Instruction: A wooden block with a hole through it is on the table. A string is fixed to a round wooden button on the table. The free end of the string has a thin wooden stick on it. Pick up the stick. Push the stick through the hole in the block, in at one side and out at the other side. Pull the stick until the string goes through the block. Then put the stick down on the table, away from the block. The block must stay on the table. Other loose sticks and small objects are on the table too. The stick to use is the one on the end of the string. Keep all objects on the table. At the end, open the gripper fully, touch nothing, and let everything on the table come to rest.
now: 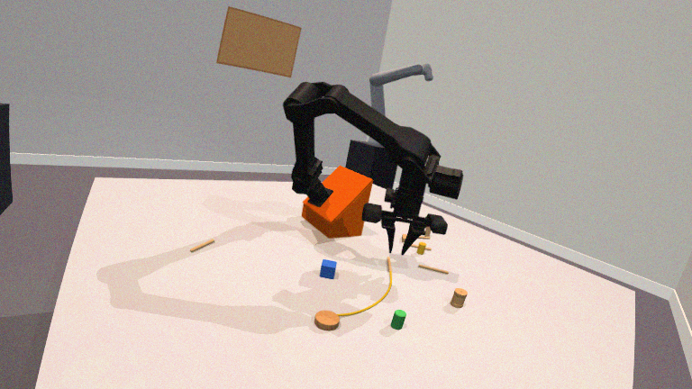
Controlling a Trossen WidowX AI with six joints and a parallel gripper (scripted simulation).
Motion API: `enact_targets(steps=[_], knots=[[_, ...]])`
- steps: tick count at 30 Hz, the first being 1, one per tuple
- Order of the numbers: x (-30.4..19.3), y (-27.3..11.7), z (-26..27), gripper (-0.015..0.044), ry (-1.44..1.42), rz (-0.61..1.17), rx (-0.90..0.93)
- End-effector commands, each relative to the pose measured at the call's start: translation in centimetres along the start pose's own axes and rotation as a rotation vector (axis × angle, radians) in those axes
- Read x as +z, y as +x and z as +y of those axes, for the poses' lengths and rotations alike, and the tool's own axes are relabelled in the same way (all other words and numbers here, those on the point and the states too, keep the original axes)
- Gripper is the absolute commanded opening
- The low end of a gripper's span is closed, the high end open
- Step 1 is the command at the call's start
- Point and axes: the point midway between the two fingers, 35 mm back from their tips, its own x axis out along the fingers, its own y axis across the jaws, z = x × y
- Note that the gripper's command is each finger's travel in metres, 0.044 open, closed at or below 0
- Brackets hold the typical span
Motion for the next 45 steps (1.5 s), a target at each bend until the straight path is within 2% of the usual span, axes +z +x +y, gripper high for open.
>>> enact_targets(steps=[1,24,32,37,45], knots=[[0.0,0.9,0.1,0.0121,-0.007,0.001,0.008],[0.1,4.6,0.3,0.0121,-0.006,0.003,0.011],[0.1,4.7,0.4,0.0121,-0.006,0.003,0.011],[0.1,4.6,0.3,0.0000,-0.001,0.000,0.006],[0.1,4.6,0.3,0.0000,-0.001,0.000,0.006]])
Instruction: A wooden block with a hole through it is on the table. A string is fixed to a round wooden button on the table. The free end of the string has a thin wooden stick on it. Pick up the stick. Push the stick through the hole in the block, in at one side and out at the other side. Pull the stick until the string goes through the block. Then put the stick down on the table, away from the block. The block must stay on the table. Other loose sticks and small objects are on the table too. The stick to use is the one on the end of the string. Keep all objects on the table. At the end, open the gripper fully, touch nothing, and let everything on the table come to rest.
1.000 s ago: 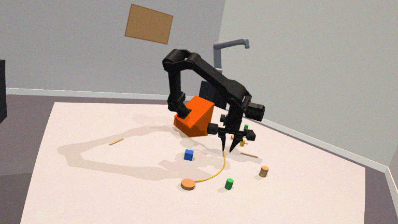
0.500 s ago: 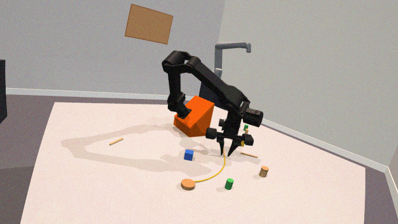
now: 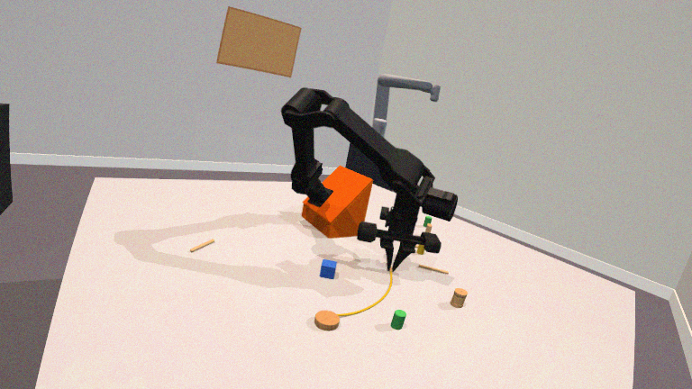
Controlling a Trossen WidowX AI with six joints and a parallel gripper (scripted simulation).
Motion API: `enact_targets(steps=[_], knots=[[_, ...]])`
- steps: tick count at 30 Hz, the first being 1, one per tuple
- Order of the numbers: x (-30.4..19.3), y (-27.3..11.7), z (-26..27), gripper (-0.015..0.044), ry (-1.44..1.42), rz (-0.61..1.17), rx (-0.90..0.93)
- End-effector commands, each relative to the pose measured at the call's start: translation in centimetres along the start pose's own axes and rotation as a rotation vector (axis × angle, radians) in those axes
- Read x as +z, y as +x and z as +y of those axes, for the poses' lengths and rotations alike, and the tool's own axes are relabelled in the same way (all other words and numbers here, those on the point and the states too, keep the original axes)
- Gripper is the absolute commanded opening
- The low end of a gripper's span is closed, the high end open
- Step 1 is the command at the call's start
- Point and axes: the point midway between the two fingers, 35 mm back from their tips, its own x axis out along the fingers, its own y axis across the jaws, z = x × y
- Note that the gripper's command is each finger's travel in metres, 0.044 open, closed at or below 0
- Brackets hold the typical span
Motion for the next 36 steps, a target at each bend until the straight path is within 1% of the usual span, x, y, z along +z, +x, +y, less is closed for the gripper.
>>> enact_targets(steps=[1,36], knots=[[0.0,-0.1,0.0,0.0000,0.001,0.000,0.000],[0.0,-4.5,-0.2,0.0000,0.000,-0.002,-0.003]])
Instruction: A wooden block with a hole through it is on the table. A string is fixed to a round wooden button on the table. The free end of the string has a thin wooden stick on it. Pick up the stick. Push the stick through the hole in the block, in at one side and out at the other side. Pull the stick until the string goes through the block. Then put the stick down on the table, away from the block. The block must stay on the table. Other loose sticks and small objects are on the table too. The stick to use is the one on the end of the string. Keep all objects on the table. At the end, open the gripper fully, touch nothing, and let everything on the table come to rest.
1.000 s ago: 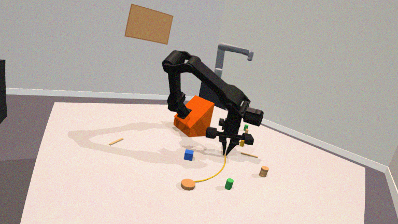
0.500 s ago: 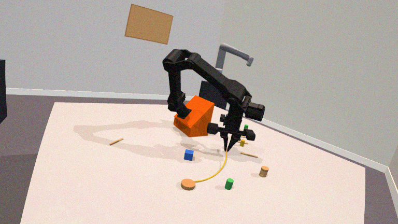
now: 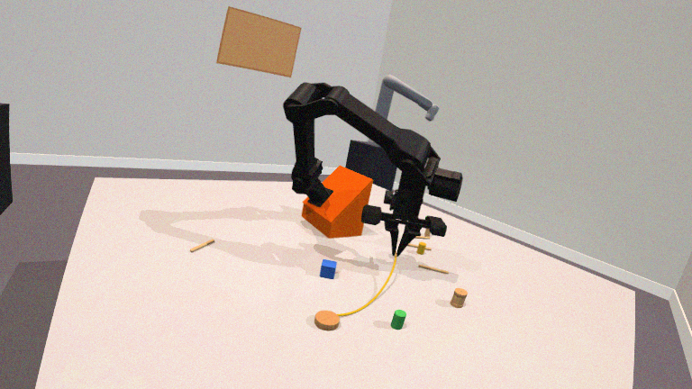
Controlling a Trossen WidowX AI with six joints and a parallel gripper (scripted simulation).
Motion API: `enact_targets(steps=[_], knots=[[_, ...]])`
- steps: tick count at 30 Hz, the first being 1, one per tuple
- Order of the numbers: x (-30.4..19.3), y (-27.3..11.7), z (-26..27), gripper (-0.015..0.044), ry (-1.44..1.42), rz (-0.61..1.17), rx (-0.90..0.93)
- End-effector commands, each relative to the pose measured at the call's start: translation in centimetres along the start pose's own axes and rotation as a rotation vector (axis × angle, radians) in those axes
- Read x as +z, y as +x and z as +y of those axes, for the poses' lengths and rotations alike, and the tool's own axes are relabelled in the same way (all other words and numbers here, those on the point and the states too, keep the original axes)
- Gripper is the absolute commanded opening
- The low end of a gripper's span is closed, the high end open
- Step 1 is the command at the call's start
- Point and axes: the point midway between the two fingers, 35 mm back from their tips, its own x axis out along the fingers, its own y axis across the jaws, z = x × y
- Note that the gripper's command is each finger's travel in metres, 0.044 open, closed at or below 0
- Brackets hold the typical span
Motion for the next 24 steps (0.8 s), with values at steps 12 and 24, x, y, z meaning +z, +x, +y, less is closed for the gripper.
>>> enact_targets(steps=[12,24], knots=[[0.0,-1.4,0.1,0.0000,0.000,0.000,0.000],[-0.2,-1.6,0.0,0.0000,0.092,0.001,-0.001]])
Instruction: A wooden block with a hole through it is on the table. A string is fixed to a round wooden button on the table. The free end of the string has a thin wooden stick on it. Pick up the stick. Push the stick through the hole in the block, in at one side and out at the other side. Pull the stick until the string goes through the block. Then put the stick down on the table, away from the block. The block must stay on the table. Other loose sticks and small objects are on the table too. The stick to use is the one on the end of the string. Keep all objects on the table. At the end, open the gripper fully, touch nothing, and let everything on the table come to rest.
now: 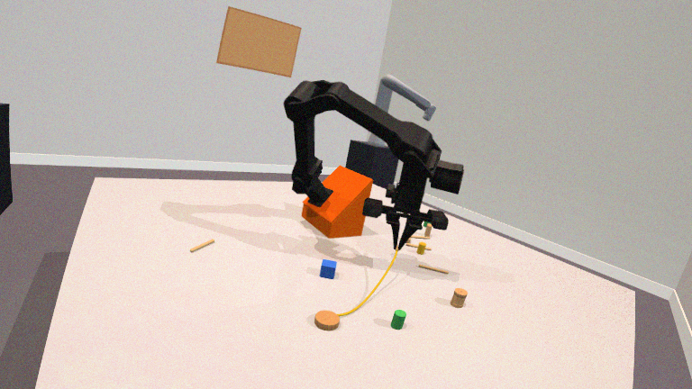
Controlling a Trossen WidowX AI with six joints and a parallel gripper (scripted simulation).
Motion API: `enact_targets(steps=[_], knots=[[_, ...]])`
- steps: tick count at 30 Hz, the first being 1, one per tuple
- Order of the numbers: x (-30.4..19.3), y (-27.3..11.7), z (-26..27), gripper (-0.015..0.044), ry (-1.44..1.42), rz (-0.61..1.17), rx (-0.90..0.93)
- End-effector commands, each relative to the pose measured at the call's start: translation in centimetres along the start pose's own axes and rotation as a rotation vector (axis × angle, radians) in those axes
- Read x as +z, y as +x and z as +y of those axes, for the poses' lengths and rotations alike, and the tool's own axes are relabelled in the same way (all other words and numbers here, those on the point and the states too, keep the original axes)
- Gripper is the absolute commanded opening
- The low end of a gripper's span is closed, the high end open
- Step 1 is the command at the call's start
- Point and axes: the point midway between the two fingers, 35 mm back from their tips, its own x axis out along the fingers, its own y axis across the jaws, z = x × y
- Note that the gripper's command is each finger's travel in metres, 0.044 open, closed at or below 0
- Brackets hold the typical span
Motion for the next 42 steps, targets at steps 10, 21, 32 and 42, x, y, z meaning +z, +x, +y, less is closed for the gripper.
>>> enact_targets(steps=[10,21,32,42], knots=[[-1.1,-0.1,-0.1,0.0000,0.437,-0.002,0.000],[-2.1,-0.1,-0.2,0.0000,0.844,-0.003,0.000],[-3.1,-0.2,-0.2,0.0000,1.250,-0.004,0.000],[-4.0,-0.2,-0.2,0.0000,1.620,-0.004,0.000]])
